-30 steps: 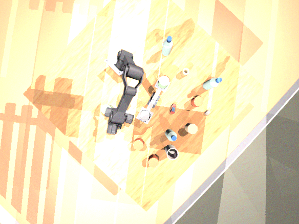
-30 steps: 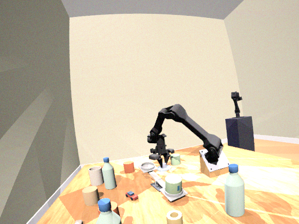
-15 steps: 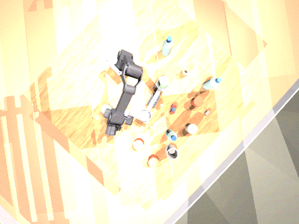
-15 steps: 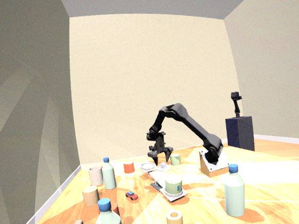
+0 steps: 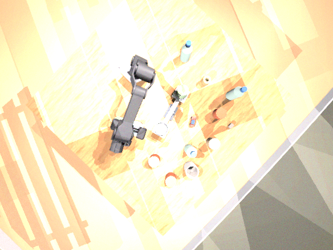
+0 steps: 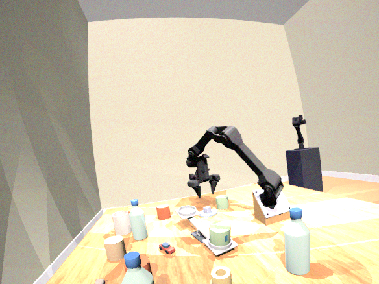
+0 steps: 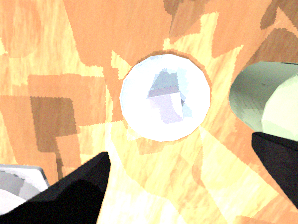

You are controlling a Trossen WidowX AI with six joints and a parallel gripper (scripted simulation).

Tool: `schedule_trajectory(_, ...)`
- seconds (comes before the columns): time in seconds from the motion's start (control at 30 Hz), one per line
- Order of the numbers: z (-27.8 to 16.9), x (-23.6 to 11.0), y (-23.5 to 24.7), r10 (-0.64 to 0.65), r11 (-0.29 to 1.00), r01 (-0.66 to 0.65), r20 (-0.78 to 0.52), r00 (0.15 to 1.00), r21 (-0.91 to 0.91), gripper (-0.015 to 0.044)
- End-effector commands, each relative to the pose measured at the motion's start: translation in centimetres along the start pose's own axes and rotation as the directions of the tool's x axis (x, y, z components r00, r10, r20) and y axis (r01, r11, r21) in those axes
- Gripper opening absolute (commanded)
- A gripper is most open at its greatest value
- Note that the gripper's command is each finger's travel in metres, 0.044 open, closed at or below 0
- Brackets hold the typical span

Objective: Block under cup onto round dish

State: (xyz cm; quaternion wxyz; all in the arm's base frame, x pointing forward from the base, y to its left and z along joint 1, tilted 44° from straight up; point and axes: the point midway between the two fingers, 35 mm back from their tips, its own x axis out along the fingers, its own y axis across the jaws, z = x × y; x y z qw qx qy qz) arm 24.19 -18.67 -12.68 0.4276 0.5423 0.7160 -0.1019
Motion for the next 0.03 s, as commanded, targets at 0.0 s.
schedule_trajectory(0.0, 0.05, -2.16, 0.02, 0.003, 1.0, -0.003, 0.023, 1.0, -0.008, 0.044)
